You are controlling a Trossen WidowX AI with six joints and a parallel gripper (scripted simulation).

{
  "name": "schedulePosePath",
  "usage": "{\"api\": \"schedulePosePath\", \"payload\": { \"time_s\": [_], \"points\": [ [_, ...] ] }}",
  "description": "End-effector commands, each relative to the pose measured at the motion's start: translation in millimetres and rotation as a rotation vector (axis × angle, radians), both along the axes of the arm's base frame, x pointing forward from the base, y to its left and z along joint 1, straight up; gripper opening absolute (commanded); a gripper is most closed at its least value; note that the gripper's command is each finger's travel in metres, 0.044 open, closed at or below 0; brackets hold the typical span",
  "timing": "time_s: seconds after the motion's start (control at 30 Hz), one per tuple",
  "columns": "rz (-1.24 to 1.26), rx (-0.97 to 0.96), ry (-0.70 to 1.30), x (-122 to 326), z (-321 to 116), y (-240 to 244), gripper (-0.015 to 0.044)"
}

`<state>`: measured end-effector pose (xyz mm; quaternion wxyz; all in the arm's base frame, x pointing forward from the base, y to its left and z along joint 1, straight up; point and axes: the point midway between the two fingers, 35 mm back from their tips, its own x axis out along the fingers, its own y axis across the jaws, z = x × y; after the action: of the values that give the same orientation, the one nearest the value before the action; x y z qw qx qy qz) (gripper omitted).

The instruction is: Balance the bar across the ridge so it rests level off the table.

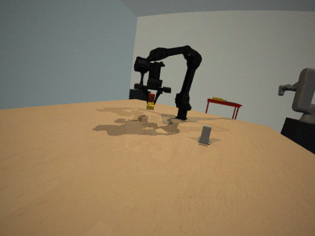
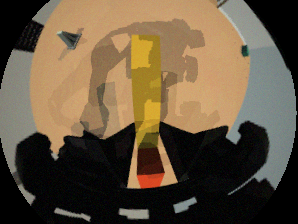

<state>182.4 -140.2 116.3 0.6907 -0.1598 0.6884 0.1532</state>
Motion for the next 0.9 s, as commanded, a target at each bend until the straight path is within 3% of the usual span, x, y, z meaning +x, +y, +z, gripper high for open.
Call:
{"api": "schedulePosePath", "payload": {
  "time_s": [0.0,0.4,0.87],
  "points": [
    [0.003,-0.007,-0.014,0.4,12.3,0.2,0.0000],
    [0.003,-0.006,-0.014,-3.4,39.2,3.7,0.0000],
    [-0.046,-0.004,-0.018,28.7,44.3,21.0,0.0000]
  ]
}}
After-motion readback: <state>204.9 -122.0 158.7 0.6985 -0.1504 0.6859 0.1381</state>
